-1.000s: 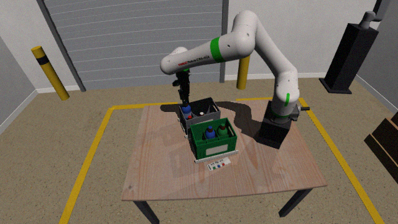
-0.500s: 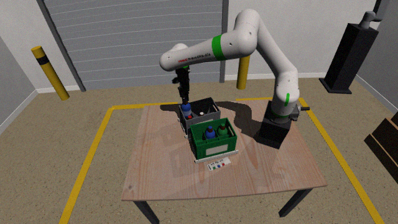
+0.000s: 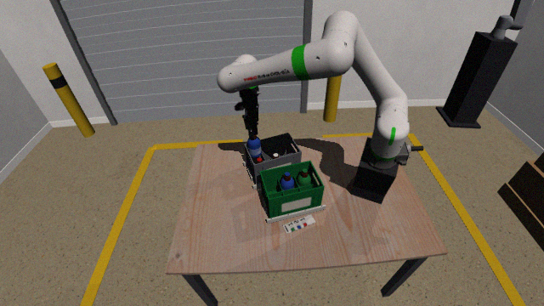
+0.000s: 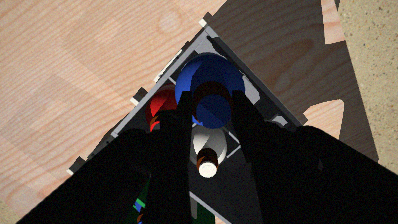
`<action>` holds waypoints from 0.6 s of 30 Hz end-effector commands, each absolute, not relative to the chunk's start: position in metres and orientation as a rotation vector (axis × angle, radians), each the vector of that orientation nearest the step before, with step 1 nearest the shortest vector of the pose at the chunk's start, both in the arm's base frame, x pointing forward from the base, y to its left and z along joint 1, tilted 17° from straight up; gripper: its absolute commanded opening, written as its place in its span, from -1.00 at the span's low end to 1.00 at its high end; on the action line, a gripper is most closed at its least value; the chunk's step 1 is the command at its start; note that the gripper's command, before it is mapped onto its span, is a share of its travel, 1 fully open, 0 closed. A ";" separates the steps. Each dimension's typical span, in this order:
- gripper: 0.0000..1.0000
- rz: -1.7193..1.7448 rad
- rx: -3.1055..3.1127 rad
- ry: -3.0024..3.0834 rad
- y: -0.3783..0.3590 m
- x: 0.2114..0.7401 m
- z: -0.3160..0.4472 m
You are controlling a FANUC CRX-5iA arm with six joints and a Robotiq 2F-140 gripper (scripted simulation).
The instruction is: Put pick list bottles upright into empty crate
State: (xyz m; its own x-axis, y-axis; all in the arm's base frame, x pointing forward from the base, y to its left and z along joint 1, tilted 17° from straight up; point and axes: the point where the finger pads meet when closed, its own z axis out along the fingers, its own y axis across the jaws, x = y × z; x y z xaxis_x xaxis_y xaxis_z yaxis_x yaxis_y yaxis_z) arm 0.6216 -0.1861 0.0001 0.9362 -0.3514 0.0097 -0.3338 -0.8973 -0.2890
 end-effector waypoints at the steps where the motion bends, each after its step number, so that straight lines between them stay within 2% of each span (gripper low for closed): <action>1: -0.80 -0.093 -2.809 0.508 -0.188 0.622 0.005; 18: -0.80 -0.093 -2.809 0.508 -0.195 0.619 0.029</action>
